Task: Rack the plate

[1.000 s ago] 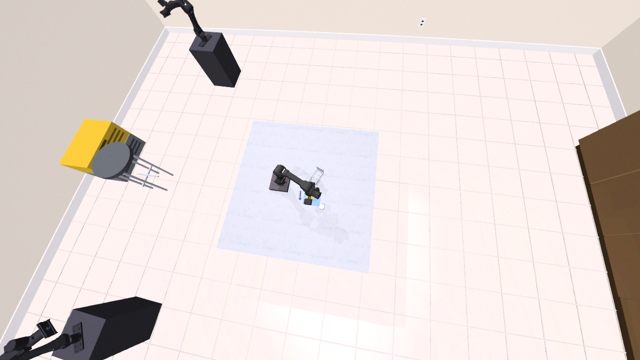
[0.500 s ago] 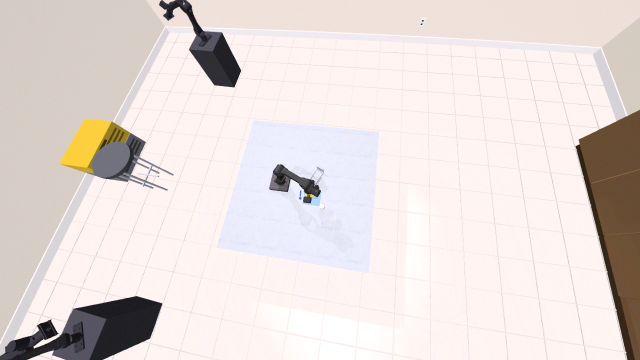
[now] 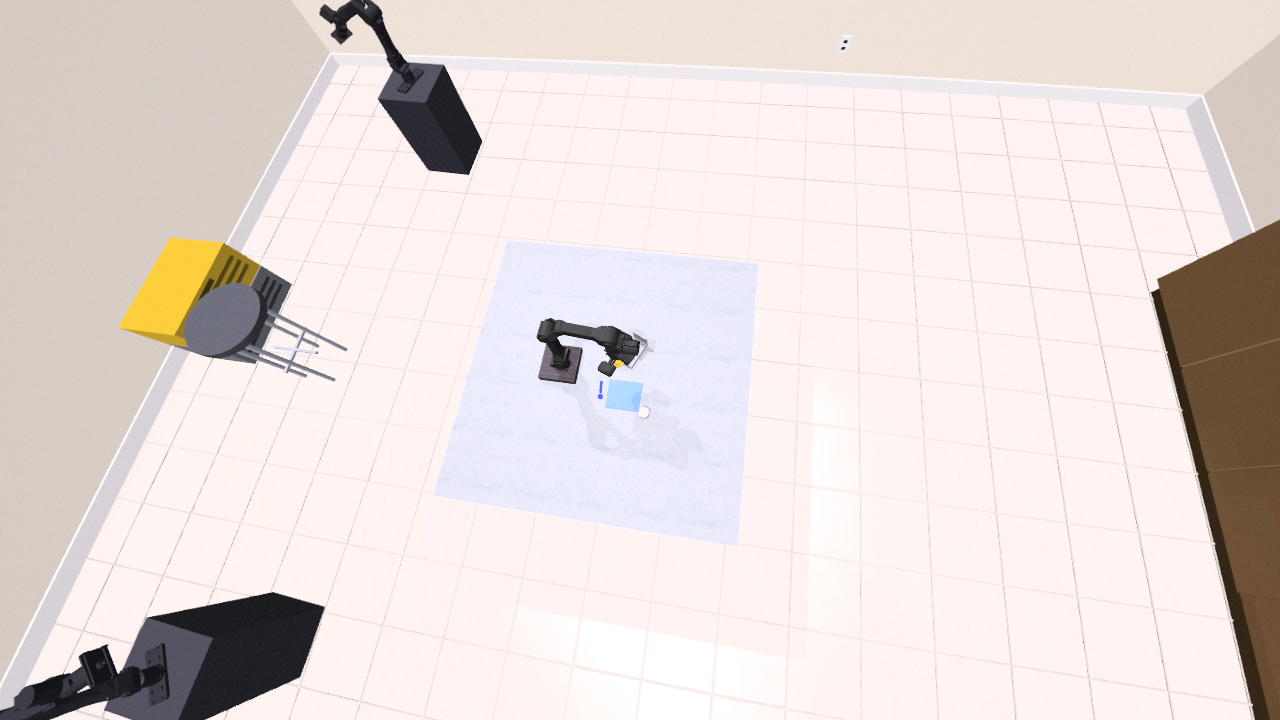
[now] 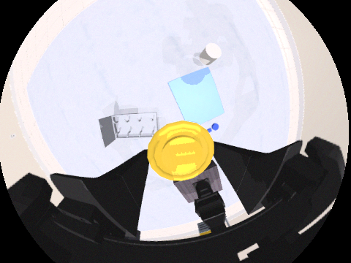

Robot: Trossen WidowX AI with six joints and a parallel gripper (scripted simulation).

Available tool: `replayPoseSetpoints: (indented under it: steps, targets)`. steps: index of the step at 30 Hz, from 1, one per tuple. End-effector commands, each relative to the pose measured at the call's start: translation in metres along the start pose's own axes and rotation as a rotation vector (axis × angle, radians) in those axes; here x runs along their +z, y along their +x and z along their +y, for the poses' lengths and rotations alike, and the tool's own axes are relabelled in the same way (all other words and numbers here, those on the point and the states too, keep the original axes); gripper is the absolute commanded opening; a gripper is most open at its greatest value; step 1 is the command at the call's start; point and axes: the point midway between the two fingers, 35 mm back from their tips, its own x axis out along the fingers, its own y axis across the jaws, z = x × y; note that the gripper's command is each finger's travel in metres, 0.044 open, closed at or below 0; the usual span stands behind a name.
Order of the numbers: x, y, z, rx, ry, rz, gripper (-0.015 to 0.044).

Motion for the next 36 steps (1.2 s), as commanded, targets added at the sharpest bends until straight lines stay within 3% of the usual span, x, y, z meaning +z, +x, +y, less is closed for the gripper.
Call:
replayPoseSetpoints:
  steps: [1, 6, 36]
  targets:
    - [-0.016, 0.002, 0.01, 0.0, 0.071, 0.003, 0.0]
    - [-0.013, 0.005, 0.012, 0.014, 0.068, 0.0, 0.0]
    - [0.076, 0.095, 0.064, 0.585, -0.191, -0.277, 0.0]
